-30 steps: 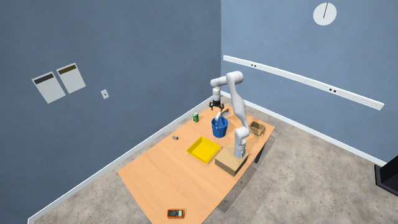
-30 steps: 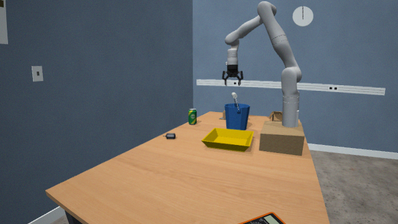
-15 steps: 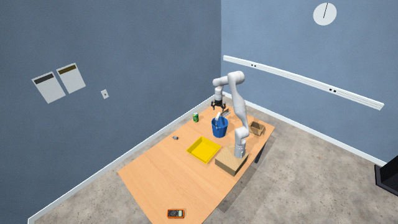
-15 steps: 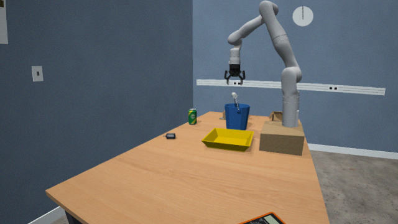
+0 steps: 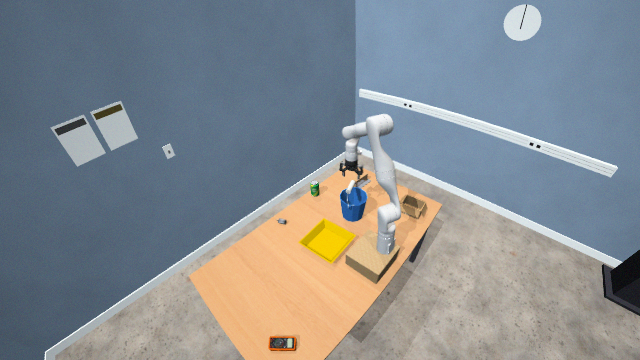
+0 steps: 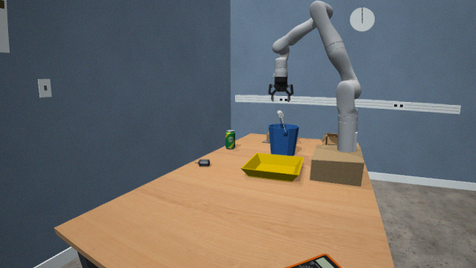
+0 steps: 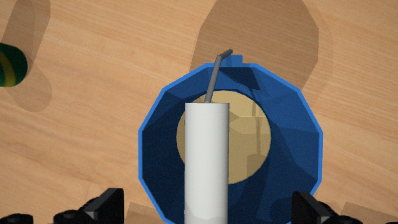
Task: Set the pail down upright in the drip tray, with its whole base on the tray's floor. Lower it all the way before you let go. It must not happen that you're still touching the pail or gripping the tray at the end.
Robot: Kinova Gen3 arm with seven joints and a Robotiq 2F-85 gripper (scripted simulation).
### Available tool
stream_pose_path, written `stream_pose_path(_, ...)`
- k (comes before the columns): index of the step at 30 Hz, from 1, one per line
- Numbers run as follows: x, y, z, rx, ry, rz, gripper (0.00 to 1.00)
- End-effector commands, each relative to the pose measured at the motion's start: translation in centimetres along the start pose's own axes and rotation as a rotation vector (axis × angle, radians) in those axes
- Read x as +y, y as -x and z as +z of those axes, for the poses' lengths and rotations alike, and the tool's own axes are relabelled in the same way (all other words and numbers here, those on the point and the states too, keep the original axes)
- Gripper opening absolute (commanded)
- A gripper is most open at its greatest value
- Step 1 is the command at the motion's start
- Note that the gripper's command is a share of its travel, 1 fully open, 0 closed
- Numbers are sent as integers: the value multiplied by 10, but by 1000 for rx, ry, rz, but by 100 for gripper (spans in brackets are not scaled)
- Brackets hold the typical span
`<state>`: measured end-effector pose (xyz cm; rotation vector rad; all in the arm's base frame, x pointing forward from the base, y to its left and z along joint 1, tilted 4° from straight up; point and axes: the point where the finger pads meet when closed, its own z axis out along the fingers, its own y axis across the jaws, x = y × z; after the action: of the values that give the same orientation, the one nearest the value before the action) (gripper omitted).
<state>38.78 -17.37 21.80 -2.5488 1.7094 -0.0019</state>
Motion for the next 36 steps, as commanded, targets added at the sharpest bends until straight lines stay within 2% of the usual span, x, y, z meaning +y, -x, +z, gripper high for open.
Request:
stream_pose_path(1,0,-1,-2,3,-8,-1,100)
stream_pose_path(21,-1,-1,-1,4,-8,0,100)
stream_pose_path(36,0,-1,12,2,-4,3,100)
